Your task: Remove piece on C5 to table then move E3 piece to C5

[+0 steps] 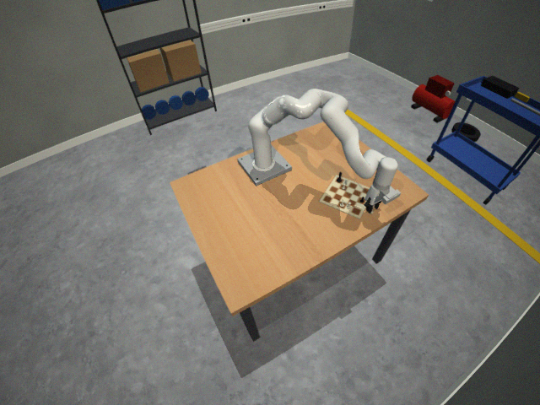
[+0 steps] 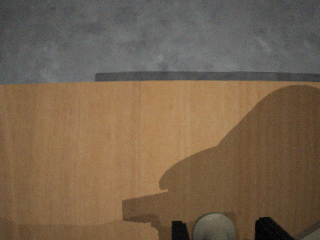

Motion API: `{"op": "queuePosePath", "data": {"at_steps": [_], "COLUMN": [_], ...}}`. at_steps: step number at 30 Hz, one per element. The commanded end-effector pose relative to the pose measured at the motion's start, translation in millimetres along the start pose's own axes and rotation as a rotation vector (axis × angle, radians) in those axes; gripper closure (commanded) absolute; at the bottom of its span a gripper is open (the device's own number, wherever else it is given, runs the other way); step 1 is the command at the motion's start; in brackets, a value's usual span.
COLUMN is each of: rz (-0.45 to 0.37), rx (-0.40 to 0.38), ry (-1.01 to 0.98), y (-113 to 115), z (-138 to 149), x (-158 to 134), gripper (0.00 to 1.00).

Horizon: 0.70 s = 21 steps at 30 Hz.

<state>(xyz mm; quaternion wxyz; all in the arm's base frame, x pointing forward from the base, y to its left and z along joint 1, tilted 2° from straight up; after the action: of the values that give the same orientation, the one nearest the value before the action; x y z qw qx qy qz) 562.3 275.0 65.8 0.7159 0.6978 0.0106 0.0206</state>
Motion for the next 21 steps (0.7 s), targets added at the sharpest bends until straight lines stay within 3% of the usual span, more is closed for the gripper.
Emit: {"op": "queuePosePath", "data": {"at_steps": [1,8,21], "rz": [0.005,0.005,0.005], "rx": [0.002,0.002,0.002], "ry": [0.000,0.000,0.000], "y": [3,11,66], "z": [-1,-1,0], "x": [1,1,1], "gripper": [0.57,0.57,0.57]}}
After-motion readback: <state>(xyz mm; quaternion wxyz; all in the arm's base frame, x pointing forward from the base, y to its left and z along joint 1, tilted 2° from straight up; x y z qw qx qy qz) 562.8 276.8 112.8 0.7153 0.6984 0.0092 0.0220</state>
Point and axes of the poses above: the point where the finger pads meet when closed, its own y axis back along the fingers, its own z axis across the jaws, x = y × z, the point moved 5 cm from there along y, back along the fingers, and after that the axes turned 4 degrees about y, right-handed, at the moved point
